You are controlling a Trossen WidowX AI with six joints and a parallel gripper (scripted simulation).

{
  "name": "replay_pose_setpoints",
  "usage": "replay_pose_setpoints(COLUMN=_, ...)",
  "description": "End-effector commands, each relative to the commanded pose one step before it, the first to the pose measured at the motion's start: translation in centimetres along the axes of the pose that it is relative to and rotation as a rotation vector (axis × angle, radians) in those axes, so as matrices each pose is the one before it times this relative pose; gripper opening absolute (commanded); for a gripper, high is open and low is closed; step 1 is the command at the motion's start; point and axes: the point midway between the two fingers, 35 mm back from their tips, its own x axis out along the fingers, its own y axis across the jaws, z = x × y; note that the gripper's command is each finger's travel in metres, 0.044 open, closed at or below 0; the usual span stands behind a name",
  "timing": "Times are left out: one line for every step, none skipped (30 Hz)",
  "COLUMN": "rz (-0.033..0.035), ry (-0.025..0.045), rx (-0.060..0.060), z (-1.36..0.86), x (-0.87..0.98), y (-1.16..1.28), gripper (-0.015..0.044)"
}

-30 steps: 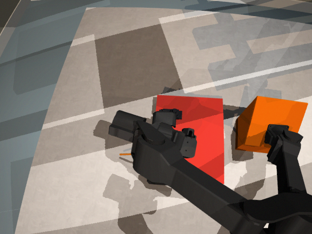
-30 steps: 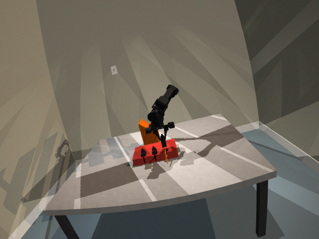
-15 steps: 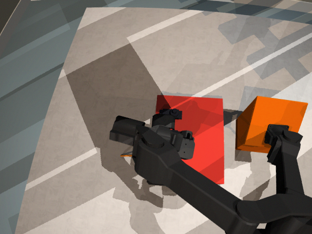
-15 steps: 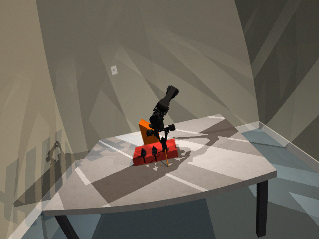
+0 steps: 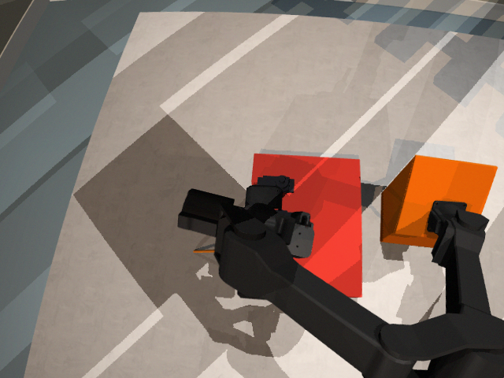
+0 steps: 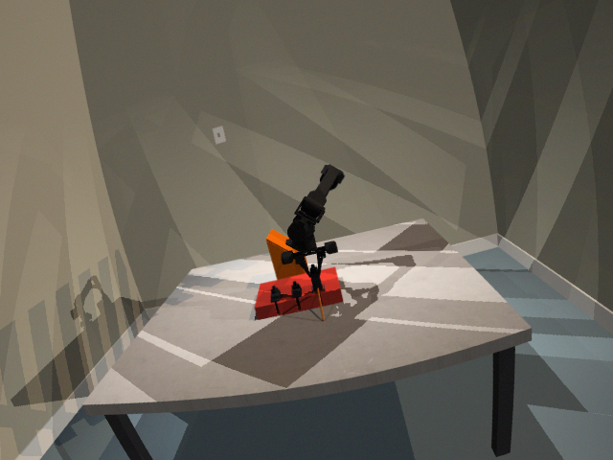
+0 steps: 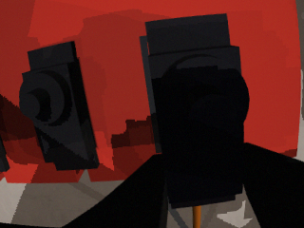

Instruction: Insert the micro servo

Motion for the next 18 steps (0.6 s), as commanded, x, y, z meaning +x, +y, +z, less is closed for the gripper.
replay_pose_setpoints(rz=-0.00522, ry=0.00078, rx=0.0071, z=0.009, x=0.386, y=-0.009, gripper=0.0000)
replay_pose_setpoints(rz=-0.00002, ry=0.00000, rx=0.0000, z=0.000, x=0.058, y=0.000, gripper=0.0000)
replay_pose_setpoints(rz=-0.00003, ry=0.00001, rx=0.0000, z=0.000, x=0.075, y=-0.001, gripper=0.0000)
replay_pose_setpoints(rz=-0.00003, ry=0.00001, rx=0.0000, z=0.000, x=0.088, y=-0.001, gripper=0.0000)
replay_pose_setpoints(rz=-0.00004, ry=0.00001, rx=0.0000, z=0.000, x=0.103, y=-0.001, gripper=0.0000)
replay_pose_setpoints(rz=-0.00004, ry=0.00001, rx=0.0000, z=0.000, x=0.101, y=-0.001, gripper=0.0000)
replay_pose_setpoints(rz=-0.00004, ry=0.00001, rx=0.0000, z=0.000, x=0.105, y=-0.001, gripper=0.0000)
replay_pose_setpoints(rz=-0.00003, ry=0.00001, rx=0.0000, z=0.000, x=0.070, y=-0.001, gripper=0.0000)
replay_pose_setpoints(rz=-0.00002, ry=0.00000, rx=0.0000, z=0.000, x=0.059, y=0.000, gripper=0.0000)
replay_pose_setpoints(rz=-0.00003, ry=0.00001, rx=0.0000, z=0.000, x=0.075, y=-0.001, gripper=0.0000)
replay_pose_setpoints(rz=-0.00003, ry=0.00001, rx=0.0000, z=0.000, x=0.088, y=-0.001, gripper=0.0000)
replay_pose_setpoints(rz=-0.00004, ry=0.00001, rx=0.0000, z=0.000, x=0.103, y=-0.001, gripper=0.0000)
replay_pose_setpoints(rz=-0.00003, ry=0.00001, rx=0.0000, z=0.000, x=0.074, y=-0.001, gripper=0.0000)
replay_pose_setpoints(rz=-0.00002, ry=0.00000, rx=0.0000, z=0.000, x=0.061, y=0.000, gripper=0.0000)
replay_pose_setpoints(rz=-0.00003, ry=0.00001, rx=0.0000, z=0.000, x=0.076, y=-0.001, gripper=0.0000)
replay_pose_setpoints(rz=-0.00003, ry=0.00001, rx=0.0000, z=0.000, x=0.087, y=-0.001, gripper=0.0000)
replay_pose_setpoints(rz=-0.00004, ry=0.00001, rx=0.0000, z=0.000, x=0.102, y=-0.001, gripper=0.0000)
replay_pose_setpoints(rz=-0.00003, ry=0.00000, rx=0.0000, z=0.000, x=0.074, y=-0.001, gripper=0.0000)
